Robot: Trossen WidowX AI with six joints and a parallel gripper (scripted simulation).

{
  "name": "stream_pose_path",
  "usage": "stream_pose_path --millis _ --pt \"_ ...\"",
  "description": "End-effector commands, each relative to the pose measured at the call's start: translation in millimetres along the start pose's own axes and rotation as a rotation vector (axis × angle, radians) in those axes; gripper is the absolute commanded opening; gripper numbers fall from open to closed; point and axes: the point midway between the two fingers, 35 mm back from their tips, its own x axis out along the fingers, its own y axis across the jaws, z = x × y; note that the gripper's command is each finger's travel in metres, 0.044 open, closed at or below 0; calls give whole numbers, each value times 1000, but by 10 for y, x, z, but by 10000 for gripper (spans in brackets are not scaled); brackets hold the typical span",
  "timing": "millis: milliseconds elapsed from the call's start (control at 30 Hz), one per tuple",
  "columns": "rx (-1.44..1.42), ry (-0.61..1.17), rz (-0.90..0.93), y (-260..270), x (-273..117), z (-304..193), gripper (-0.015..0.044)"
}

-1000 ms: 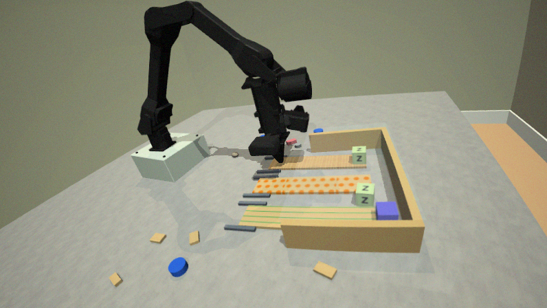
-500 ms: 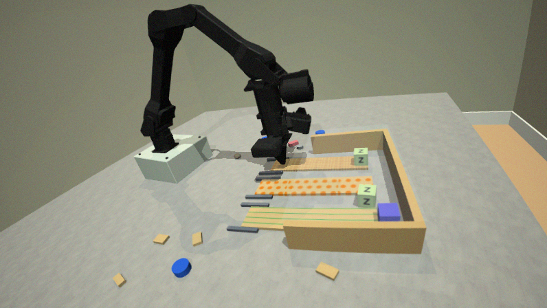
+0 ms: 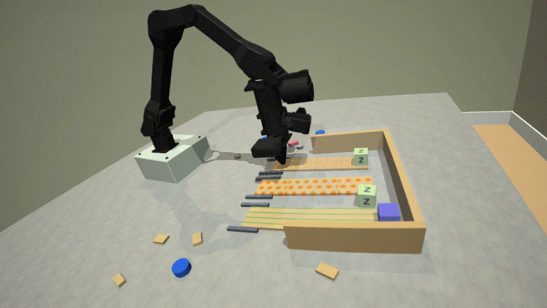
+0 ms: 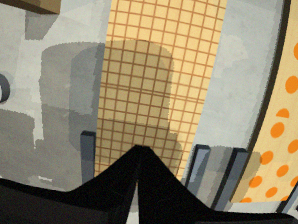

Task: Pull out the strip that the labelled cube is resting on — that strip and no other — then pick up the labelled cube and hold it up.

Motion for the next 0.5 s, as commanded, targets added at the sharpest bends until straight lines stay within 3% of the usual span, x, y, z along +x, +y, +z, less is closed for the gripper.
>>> stream_pose_path --millis 0,467 --pt "2 -3 -4 -6 18 9 0" --pt "2 -3 -4 -6 30 4 0"
